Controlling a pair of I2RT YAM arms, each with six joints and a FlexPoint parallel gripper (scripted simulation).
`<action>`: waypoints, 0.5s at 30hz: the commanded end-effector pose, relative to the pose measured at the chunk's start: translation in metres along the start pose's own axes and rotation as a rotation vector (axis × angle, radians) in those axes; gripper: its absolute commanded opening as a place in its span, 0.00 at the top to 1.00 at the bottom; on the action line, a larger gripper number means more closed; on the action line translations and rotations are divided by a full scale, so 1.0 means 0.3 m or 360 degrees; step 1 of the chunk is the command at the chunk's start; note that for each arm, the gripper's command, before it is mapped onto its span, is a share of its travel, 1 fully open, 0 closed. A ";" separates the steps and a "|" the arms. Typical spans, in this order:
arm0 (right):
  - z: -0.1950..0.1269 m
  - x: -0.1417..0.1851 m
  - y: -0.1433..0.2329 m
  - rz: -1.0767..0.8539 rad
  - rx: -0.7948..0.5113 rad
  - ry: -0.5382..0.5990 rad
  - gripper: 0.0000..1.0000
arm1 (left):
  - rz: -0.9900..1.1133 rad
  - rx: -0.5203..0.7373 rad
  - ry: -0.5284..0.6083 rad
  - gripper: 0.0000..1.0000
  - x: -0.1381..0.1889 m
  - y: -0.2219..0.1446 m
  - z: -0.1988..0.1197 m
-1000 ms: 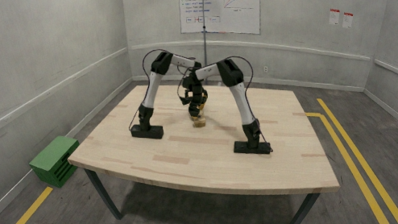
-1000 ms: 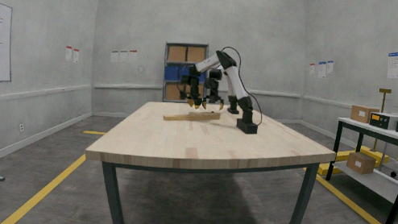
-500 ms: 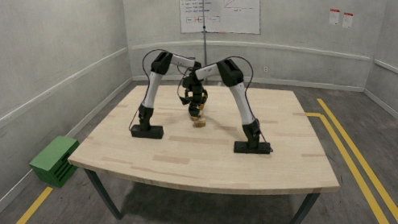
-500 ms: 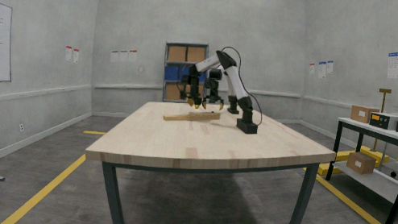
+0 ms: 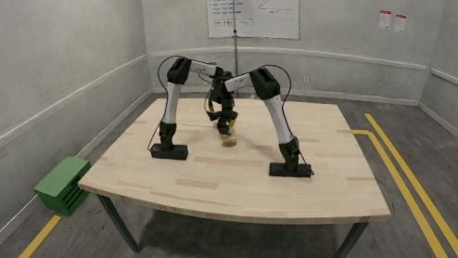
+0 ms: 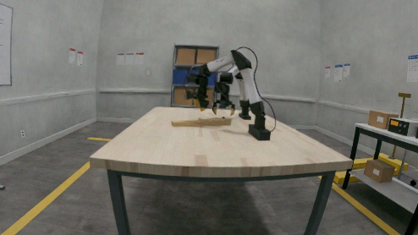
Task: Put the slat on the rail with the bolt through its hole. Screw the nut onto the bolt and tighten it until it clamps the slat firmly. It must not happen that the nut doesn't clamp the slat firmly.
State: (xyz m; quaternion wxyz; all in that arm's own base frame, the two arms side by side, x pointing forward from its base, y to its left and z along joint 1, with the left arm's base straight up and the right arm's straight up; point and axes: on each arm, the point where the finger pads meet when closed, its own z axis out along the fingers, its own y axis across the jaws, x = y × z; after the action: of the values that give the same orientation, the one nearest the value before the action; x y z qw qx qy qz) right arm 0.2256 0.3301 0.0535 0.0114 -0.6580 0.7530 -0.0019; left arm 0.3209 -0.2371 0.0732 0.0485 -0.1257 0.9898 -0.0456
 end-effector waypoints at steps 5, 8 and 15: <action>-0.017 -0.008 -0.007 0.0004 0.0012 -0.0027 0.00 | 0.0093 0.0275 -0.0284 0.00 -0.149 -0.013 -0.141; -0.017 -0.008 -0.007 0.0004 0.0012 -0.0027 0.00 | 0.0118 0.0347 -0.0402 0.00 -0.206 0.008 -0.198; -0.017 -0.008 -0.007 0.0004 0.0012 -0.0027 0.00 | 0.0174 0.0471 -0.0696 0.00 -0.323 0.073 -0.338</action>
State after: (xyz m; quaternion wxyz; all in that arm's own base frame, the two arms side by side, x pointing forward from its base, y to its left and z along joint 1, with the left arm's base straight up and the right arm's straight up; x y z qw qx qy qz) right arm 0.2256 0.3301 0.0535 0.0114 -0.6580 0.7530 -0.0019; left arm 0.3802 -0.1884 0.1489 0.2120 -0.0986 0.9634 -0.1315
